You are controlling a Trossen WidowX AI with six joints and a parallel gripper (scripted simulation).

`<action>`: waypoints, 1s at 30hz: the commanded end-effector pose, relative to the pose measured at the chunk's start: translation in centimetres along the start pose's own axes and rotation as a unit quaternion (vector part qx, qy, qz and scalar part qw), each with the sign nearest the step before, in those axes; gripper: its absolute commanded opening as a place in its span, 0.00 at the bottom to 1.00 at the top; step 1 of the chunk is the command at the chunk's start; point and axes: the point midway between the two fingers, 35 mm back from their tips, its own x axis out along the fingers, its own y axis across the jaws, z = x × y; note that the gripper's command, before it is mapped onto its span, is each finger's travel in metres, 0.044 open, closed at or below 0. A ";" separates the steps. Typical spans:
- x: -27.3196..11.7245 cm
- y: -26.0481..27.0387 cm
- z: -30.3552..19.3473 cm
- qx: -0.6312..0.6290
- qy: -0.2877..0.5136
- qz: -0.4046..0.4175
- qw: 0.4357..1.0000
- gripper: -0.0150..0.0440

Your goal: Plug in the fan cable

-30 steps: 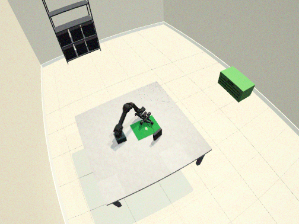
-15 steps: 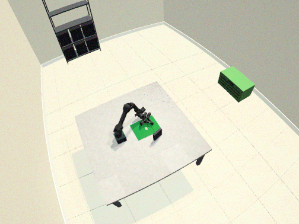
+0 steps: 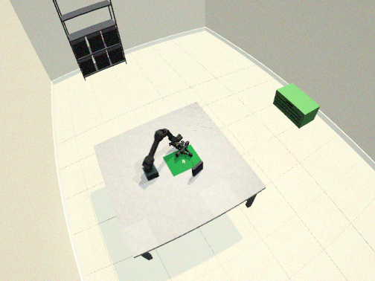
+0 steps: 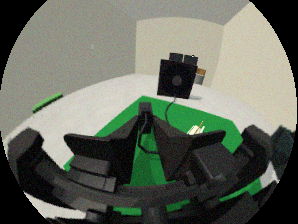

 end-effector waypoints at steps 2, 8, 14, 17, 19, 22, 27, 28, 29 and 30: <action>0.0 0.0 0.0 0.000 0.000 0.000 1.000 0.25; 0.0 0.0 0.0 0.000 0.000 0.000 1.000 0.25; 0.0 0.0 0.0 0.000 0.000 0.000 1.000 0.25; 0.0 0.0 0.0 0.000 0.000 0.000 1.000 0.25; 0.0 0.0 0.0 0.000 0.000 0.000 1.000 0.25; 0.0 0.0 0.0 0.000 0.000 0.000 1.000 0.25; 0.0 0.0 0.0 0.000 0.000 0.000 1.000 0.43; 0.0 0.0 0.0 0.000 0.000 0.000 1.000 0.48; 0.0 0.0 0.0 0.000 0.000 0.000 1.000 0.49; 0.0 0.0 0.0 0.000 0.000 0.000 1.000 0.49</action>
